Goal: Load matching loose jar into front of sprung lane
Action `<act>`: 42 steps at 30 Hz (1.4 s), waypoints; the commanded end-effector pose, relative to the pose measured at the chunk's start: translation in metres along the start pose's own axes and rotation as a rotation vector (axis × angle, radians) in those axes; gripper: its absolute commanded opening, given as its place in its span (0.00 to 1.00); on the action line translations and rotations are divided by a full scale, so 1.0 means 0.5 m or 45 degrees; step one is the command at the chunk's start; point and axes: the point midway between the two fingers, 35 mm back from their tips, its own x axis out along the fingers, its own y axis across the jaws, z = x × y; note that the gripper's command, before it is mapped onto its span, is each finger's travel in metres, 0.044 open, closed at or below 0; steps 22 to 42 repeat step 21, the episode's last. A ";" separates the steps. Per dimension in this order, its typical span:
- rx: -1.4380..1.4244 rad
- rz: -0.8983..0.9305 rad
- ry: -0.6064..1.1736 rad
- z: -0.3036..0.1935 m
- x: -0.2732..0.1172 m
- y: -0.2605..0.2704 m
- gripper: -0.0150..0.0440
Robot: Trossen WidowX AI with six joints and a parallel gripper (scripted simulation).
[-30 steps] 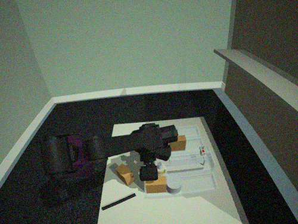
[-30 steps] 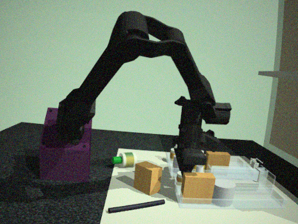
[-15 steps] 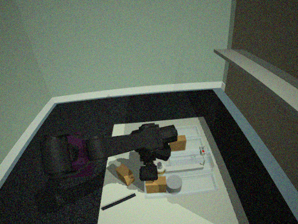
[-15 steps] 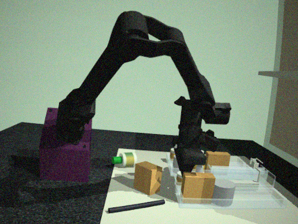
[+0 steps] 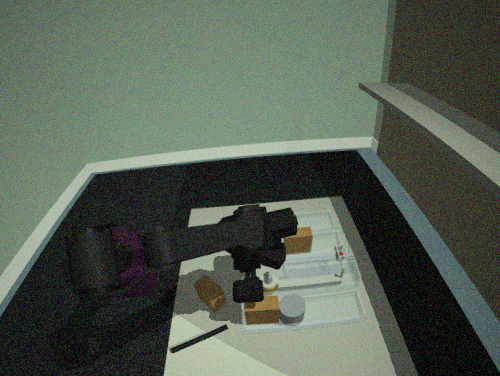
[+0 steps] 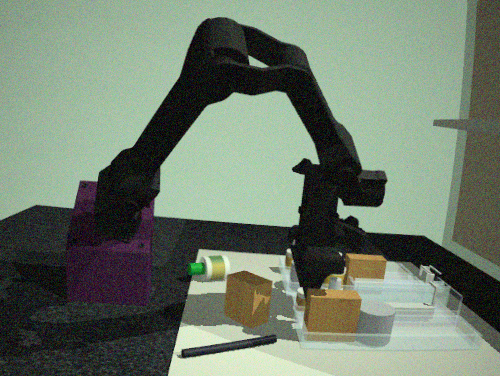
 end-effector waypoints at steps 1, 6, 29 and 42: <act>0.006 0.003 -0.015 0.005 -0.026 0.002 0.75; 0.006 0.003 -0.015 0.005 -0.031 0.002 0.75; 0.004 0.003 -0.013 -0.079 -0.033 0.004 0.75; 0.004 0.003 -0.013 -0.079 -0.033 0.004 0.75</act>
